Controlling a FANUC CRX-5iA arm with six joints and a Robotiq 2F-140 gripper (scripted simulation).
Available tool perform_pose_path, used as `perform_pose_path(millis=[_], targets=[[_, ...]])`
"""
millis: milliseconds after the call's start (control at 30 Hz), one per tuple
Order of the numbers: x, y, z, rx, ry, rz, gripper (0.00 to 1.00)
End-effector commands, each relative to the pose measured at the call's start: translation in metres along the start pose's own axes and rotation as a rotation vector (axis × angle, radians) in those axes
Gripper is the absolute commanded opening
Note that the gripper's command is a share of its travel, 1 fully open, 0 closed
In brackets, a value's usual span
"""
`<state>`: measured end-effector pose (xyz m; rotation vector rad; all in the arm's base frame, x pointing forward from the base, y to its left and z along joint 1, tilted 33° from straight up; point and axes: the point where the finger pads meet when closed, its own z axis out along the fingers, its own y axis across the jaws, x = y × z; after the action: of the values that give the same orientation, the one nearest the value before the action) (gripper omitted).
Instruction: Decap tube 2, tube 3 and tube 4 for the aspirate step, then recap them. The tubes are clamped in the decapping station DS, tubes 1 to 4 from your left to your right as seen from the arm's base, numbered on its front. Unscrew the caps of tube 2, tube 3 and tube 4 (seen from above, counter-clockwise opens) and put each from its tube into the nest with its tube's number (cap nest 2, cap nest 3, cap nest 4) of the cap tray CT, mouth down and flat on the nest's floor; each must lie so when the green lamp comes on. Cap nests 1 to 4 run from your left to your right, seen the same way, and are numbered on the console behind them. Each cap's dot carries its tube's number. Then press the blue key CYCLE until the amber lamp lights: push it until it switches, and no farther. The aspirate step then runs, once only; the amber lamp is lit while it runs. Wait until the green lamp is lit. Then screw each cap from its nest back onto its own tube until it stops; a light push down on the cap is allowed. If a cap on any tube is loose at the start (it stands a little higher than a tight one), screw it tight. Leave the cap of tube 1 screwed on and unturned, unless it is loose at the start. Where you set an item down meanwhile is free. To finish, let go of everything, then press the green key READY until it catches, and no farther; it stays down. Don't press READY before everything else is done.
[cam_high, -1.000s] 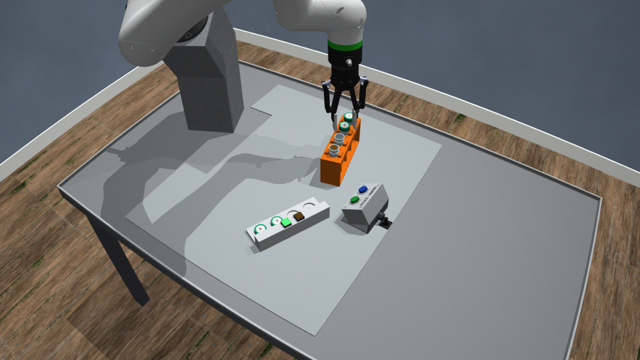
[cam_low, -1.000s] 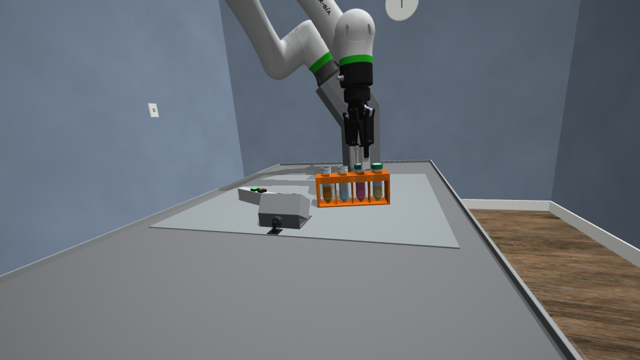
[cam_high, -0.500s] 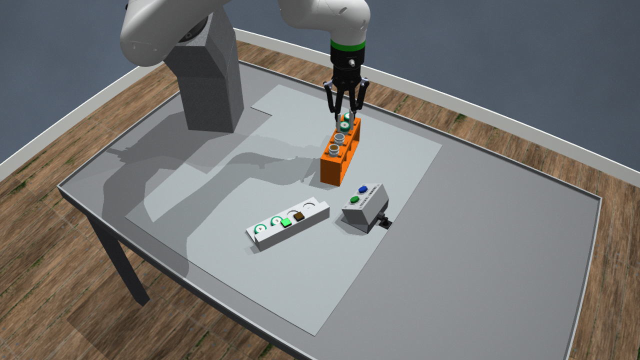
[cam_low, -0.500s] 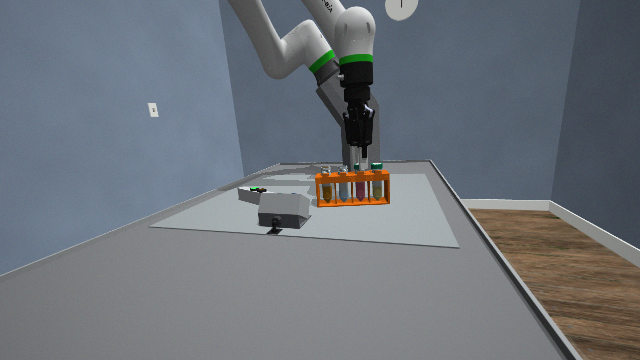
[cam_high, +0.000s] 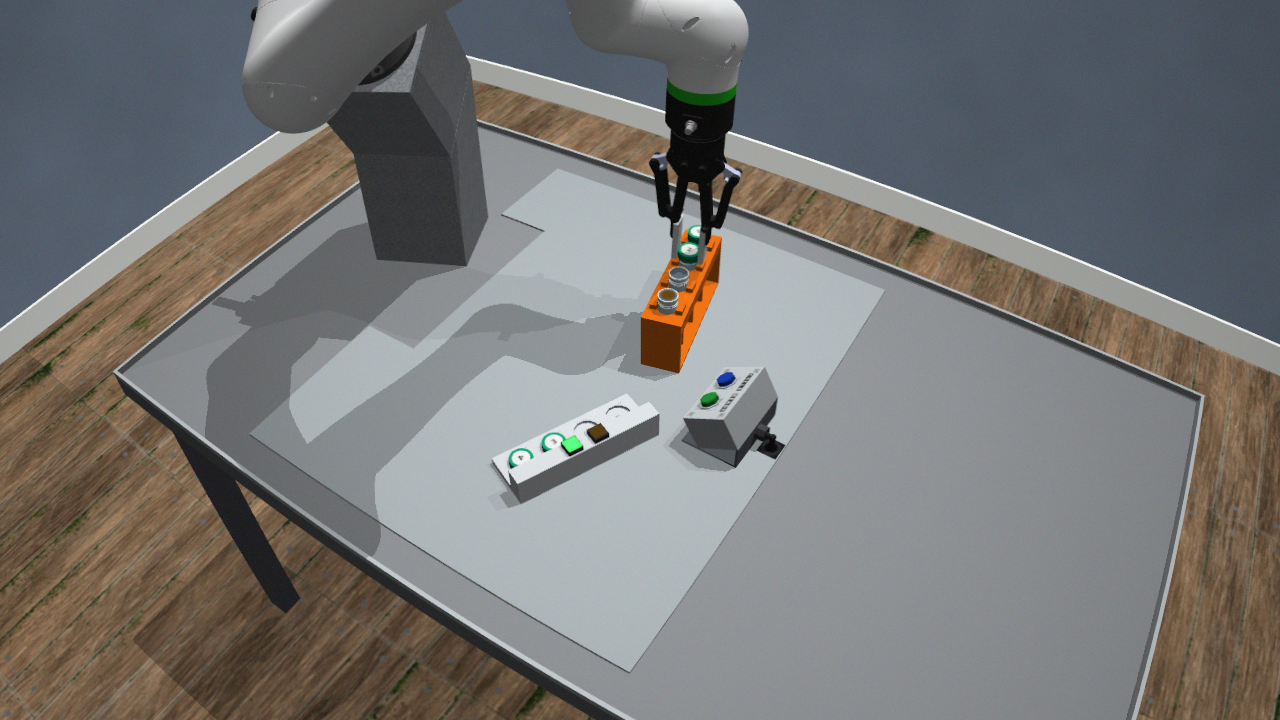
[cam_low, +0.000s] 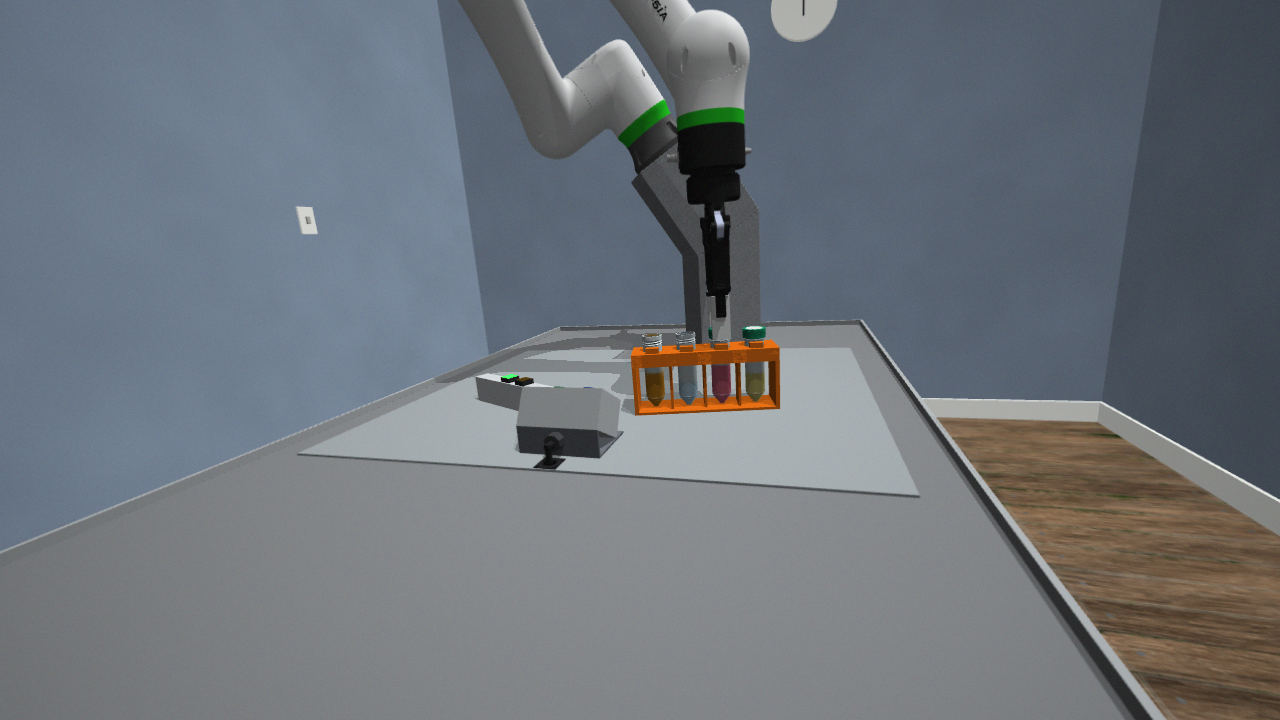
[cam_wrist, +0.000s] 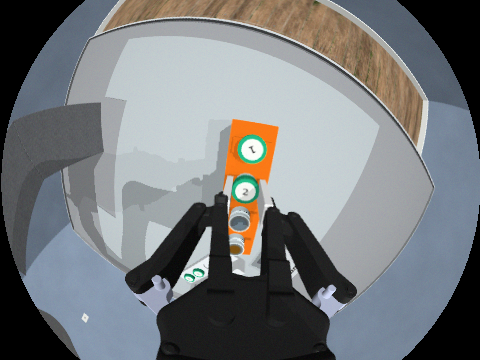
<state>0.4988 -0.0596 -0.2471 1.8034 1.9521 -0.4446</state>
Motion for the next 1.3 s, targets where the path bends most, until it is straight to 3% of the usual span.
perform_pose_path(millis=[0,267,567,600,933,1267], targets=[[0.0,-0.0006,0.0003,-0.03,-0.01,0.189,0.0],[0.0,-0.0006,0.0003,-0.033,-0.004,0.555,0.0],[0.0,-0.0006,0.0003,-0.033,-0.004,0.555,0.0],[0.0,-0.0006,0.0003,-0.033,-0.004,0.555,0.35],[0.0,-0.0006,0.0003,-0.033,-0.004,0.555,0.35],[0.0,-0.0006,0.0007,-0.032,-0.01,0.235,0.35]])
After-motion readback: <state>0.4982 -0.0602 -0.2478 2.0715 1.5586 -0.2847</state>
